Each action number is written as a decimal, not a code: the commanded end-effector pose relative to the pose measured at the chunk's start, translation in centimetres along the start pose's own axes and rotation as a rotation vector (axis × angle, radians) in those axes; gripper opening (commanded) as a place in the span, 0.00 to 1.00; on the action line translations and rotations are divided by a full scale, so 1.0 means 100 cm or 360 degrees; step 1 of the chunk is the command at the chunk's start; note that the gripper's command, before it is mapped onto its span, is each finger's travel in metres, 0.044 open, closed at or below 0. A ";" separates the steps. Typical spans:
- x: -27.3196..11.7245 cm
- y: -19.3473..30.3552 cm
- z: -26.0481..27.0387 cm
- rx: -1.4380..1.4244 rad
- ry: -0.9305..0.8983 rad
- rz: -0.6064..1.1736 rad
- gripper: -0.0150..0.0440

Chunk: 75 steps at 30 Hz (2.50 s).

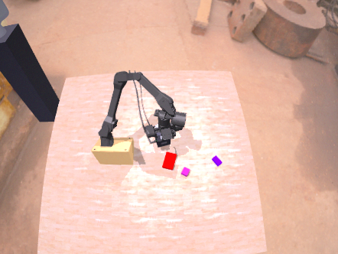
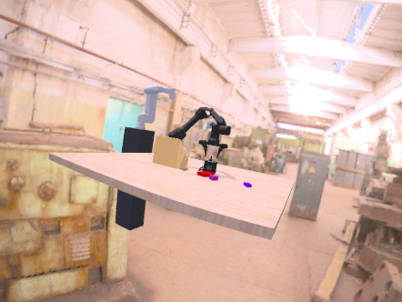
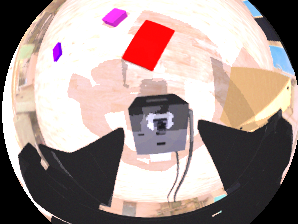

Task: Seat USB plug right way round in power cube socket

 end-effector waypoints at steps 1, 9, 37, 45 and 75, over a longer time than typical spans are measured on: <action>0.000 0.000 0.000 -0.0002 0.0000 0.0000 0.73; 0.000 0.000 0.000 -0.0002 0.0000 0.0000 0.38; -0.004 0.000 0.000 0.0000 0.0000 0.0000 0.25; -0.010 0.000 0.000 0.0000 0.0000 0.0000 0.25; -0.030 0.000 0.000 0.0000 0.0001 -0.0002 0.25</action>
Point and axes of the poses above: the point midway between the two fingers, 35 mm back from their tips, its own x axis out along the fingers, its own z axis across the jaws, y = z × x, the point moved 7 cm from there along -x, back along the fingers, and after that the axes turned 3 degrees about -x, right-handed, at the moved point
